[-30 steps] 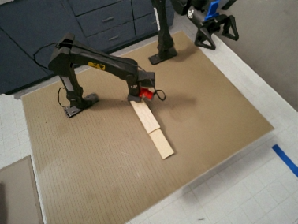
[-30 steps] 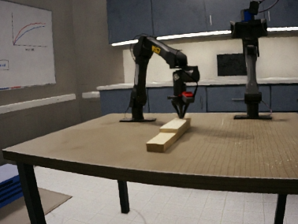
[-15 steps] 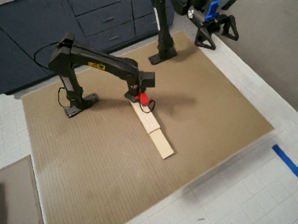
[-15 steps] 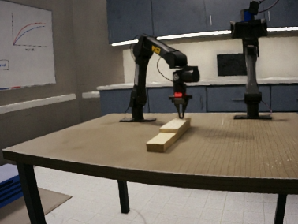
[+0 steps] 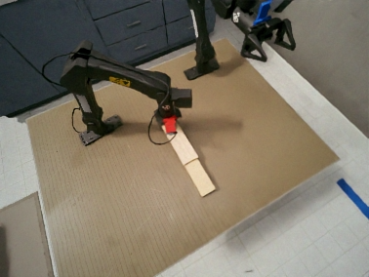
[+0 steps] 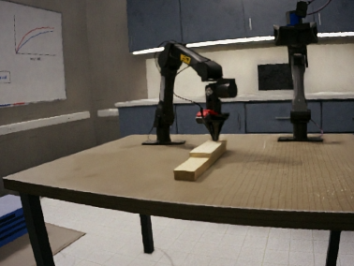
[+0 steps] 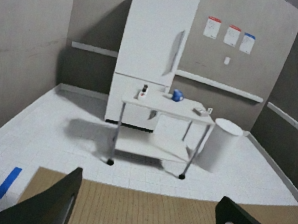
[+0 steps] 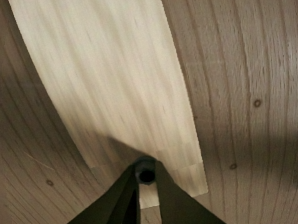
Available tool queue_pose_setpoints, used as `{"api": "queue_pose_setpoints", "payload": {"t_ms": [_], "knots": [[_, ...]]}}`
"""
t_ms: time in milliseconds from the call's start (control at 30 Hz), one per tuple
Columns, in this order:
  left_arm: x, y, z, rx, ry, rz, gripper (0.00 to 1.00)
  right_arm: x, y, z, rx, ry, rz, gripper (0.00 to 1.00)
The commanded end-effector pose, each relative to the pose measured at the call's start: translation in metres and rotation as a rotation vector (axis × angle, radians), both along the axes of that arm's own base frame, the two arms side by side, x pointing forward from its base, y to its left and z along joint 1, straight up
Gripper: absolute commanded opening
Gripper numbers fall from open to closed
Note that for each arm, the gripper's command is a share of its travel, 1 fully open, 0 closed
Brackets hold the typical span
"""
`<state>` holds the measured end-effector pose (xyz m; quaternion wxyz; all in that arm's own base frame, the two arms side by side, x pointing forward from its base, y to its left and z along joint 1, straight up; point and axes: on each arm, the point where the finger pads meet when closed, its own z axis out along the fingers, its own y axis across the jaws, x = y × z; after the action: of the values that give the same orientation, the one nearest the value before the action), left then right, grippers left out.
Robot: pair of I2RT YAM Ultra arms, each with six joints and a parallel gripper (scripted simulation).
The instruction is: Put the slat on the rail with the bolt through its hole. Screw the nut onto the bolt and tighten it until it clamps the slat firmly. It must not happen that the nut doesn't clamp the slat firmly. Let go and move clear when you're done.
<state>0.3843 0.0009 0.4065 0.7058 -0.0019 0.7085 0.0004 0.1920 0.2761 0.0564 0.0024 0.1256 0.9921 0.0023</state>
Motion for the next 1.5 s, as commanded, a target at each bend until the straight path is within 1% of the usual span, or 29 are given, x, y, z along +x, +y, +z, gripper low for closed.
{"api": "queue_pose_setpoints", "payload": {"t_ms": [0,300,367,500,1467], "knots": [[-0.0010,0.0000,0.0046,0.000,-0.012,0.000,1.00,0.0033,0.0021,0.0033,0.000,0.007,-0.221,0.12],[-0.0010,0.0000,0.0046,0.000,-0.012,0.000,1.00,0.0037,0.0018,0.0032,-0.001,0.008,-0.580,0.12],[-0.0010,0.0000,0.0046,0.000,-0.012,0.000,1.00,0.0037,0.0018,0.0032,-0.001,0.008,-0.580,0.12],[-0.0010,0.0000,0.0046,0.000,-0.012,0.000,1.00,0.0037,0.0018,0.0032,-0.002,0.009,-0.713,0.12],[-0.0010,0.0000,0.0046,0.000,-0.012,0.000,1.00,0.0027,0.0028,0.0034,0.008,0.004,-0.708,0.12]]}}
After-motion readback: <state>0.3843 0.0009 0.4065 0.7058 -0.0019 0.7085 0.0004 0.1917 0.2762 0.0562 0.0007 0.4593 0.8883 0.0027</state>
